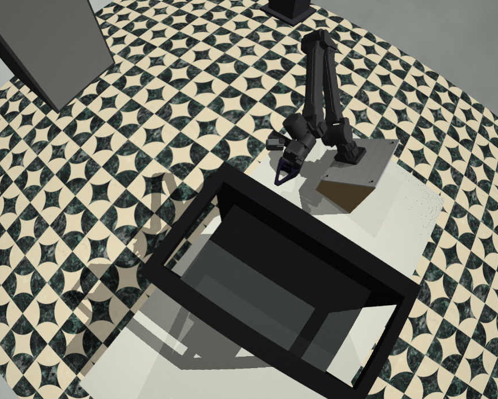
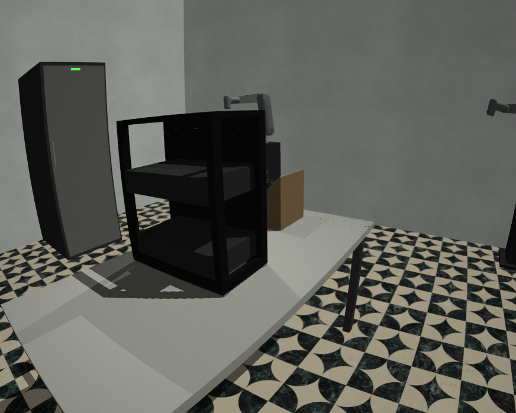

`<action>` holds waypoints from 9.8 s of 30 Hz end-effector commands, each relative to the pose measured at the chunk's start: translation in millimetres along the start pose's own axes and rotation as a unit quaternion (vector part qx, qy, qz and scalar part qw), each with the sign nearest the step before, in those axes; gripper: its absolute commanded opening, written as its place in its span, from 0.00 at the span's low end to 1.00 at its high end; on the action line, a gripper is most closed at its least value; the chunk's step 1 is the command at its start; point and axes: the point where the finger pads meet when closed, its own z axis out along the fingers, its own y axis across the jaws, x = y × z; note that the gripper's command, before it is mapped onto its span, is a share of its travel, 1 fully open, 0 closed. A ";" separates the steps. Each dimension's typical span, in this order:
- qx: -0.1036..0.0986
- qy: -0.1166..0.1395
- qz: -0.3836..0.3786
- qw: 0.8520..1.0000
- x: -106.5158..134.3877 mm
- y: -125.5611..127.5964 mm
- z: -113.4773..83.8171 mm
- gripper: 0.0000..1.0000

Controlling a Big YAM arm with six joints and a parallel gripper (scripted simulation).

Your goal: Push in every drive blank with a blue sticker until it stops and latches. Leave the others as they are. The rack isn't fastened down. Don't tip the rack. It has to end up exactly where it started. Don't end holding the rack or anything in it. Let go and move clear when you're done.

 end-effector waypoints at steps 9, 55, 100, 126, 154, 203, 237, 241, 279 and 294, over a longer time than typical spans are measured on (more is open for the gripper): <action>-0.016 -0.019 -0.001 1.000 -18.3 17.1 34.0 0.00; -0.018 -0.009 -0.002 1.000 -17.2 29.3 77.6 0.00; -0.010 -0.009 -0.003 1.000 -17.4 20.8 103.8 0.00; -0.012 -0.008 -0.003 1.000 -15.9 23.6 126.8 0.00; -0.010 -0.005 -0.004 1.000 -14.5 24.8 136.6 0.00; 0.005 0.011 -0.004 1.000 0.2 10.7 17.4 0.00; -0.003 0.007 0.002 1.000 4.5 2.9 -81.5 0.00; -0.003 0.007 0.002 1.000 4.8 2.1 -87.4 0.00; 0.000 0.005 0.001 1.000 4.6 -0.9 -99.1 0.00; 0.000 0.005 0.001 1.000 4.6 -0.9 -99.1 0.00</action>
